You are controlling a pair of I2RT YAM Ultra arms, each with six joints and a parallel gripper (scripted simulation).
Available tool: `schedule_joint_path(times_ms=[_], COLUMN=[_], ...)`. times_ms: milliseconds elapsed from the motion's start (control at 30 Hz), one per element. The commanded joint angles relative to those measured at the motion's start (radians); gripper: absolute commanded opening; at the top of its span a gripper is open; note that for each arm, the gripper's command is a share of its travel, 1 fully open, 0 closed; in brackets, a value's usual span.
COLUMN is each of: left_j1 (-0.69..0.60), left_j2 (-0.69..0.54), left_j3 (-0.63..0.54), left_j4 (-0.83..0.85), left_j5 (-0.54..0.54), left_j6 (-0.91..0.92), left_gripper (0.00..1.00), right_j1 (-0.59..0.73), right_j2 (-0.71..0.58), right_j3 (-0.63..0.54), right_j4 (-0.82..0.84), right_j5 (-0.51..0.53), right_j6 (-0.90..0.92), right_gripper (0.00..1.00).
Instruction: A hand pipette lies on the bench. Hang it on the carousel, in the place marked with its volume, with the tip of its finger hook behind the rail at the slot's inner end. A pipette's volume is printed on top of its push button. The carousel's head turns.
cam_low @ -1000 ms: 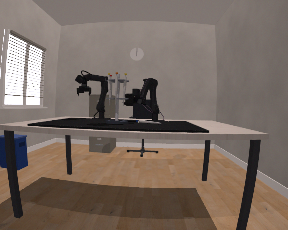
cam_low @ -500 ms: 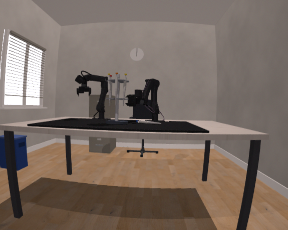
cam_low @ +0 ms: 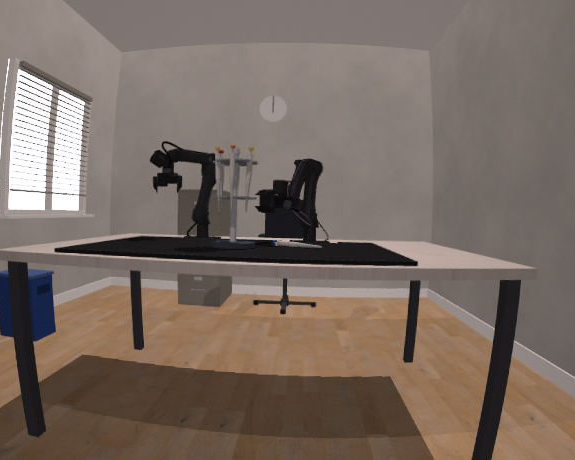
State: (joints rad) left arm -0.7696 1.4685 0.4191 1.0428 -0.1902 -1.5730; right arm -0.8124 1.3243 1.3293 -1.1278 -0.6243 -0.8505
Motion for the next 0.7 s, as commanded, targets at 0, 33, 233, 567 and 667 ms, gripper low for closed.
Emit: schedule_joint_path(times_ms=[0,33,233,567,667], left_j1=[-0.012,-0.012,0.145,0.455,0.549], left_j2=[-0.043,-0.043,-0.227,-0.499,-0.549], left_j3=[-0.024,-0.024,-0.035,-0.043,-0.007], left_j4=[-0.015,-0.015,-0.184,-0.511,-0.643], left_j5=[-0.019,-0.019,0.163,0.489,0.595], left_j6=[0.008,0.008,0.158,0.404,0.502], left_gripper=[0.49,0.49,1.00,1.00,1.00], right_j1=[-0.010,-0.010,-0.010,-0.010,-0.010], right_j2=[-0.007,-0.007,-0.007,-0.007,-0.007], right_j3=[0.013,0.013,0.013,0.013,0.013], right_j4=[0.024,0.024,0.024,0.024,0.024], right_j5=[-0.023,-0.023,-0.023,-0.023,-0.023], right_j6=[-0.007,-0.007,-0.007,-0.007,-0.007], right_gripper=[1.00,1.00,1.00,1.00,1.00])
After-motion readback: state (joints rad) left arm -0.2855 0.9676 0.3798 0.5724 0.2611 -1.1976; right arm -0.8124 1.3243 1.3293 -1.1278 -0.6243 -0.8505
